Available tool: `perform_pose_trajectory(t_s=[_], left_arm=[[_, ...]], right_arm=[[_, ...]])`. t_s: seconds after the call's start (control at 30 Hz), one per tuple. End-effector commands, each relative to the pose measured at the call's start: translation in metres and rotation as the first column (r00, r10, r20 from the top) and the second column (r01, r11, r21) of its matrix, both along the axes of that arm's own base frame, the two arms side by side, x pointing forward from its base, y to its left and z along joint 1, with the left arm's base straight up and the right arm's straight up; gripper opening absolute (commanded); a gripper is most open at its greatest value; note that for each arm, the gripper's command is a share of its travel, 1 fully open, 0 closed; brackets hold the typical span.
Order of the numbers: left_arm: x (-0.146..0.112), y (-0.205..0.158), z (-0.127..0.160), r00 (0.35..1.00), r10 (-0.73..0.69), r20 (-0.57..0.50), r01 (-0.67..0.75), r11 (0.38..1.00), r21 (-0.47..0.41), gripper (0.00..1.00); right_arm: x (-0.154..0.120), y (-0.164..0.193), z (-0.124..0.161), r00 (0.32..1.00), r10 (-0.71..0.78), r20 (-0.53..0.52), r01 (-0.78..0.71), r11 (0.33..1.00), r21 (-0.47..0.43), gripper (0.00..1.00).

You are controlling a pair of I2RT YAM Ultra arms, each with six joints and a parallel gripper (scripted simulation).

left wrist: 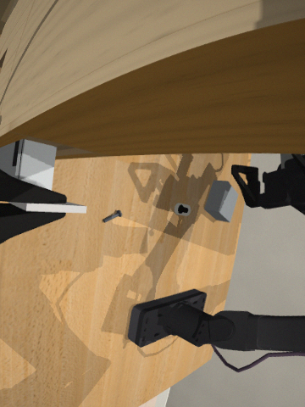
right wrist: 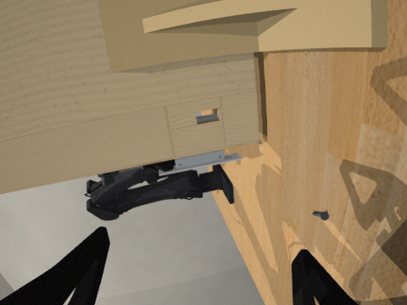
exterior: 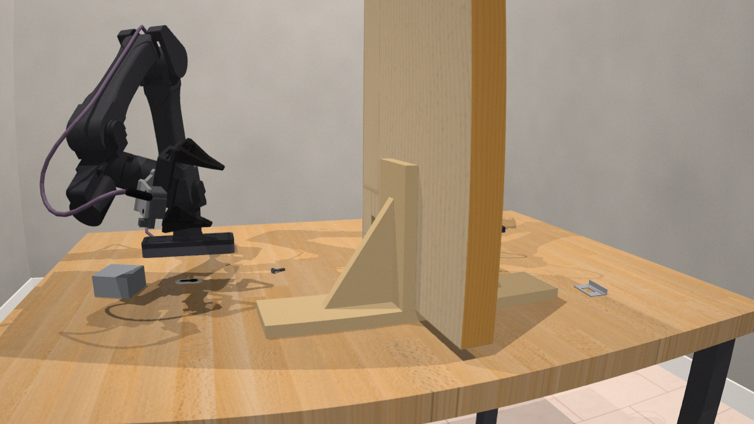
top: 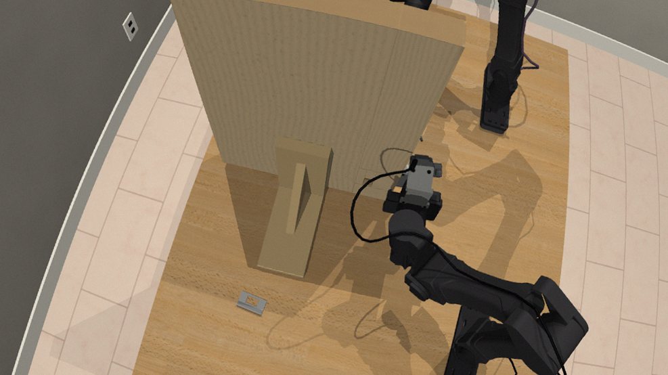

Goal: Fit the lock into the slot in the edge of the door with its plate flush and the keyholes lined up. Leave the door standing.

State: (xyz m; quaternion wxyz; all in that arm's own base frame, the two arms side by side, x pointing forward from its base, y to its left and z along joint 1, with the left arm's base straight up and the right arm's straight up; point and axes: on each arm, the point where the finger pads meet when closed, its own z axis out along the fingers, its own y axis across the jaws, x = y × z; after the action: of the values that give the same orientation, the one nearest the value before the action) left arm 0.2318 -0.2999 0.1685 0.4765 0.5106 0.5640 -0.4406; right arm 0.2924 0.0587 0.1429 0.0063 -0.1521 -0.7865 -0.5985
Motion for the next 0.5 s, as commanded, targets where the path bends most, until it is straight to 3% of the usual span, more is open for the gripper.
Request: perform_pose_trajectory(t_s=[0.0, 0.47], left_arm=[[0.0198, -0.002, 0.0298, 0.993, 0.025, 0.114, -0.019, 0.998, -0.059, 0.0], [0.0268, -0.0017, 0.0296, 0.993, 0.025, 0.114, -0.018, 0.998, -0.059, 0.0]], right_arm=[[0.0086, -0.0021, 0.0091, 0.999, -0.007, 0.043, 0.007, 1.0, 0.003, 1.0], [0.0086, -0.0021, 0.0091, 0.999, -0.007, 0.043, 0.007, 1.0, 0.003, 1.0]])
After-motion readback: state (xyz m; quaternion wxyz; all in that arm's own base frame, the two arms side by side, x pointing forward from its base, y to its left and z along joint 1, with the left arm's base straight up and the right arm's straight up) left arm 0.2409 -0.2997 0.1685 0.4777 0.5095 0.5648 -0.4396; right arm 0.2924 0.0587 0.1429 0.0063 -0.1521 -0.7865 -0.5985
